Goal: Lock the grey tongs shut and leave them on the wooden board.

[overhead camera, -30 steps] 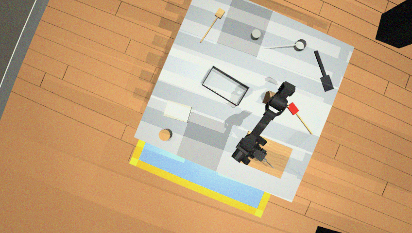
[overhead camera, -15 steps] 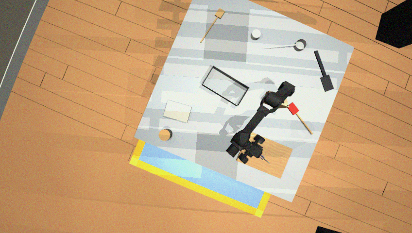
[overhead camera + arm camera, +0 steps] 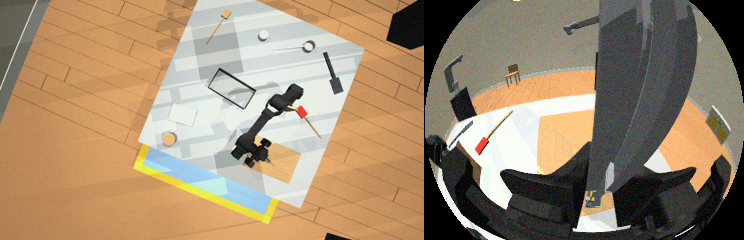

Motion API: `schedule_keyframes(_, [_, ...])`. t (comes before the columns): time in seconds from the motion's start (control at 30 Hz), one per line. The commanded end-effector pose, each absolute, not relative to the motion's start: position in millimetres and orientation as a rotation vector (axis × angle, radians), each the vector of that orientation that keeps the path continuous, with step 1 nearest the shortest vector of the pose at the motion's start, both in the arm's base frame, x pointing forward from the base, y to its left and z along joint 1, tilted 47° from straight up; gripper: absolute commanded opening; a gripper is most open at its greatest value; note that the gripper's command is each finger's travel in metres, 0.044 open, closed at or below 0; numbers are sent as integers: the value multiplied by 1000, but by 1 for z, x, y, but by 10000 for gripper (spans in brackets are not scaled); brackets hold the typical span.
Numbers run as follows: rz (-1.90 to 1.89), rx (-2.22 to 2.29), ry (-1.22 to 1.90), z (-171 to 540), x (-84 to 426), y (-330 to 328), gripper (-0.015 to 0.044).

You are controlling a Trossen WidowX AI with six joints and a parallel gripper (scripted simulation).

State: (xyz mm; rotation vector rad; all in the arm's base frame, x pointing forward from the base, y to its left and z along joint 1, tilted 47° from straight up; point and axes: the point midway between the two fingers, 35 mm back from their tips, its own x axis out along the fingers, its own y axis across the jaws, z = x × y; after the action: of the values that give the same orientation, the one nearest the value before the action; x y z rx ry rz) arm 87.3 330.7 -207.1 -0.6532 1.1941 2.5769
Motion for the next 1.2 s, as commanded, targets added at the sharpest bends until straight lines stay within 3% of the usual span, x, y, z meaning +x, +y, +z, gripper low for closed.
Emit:
schedule_keyframes(0.0, [2579, -634, 1191, -206, 87, 331, -150])
schedule_keyframes(0.83, [2579, -638, 1192, -206, 86, 331, -150])
schedule_keyframes(1.17, [2571, -839, 1260, -208, 77, 329, -150])
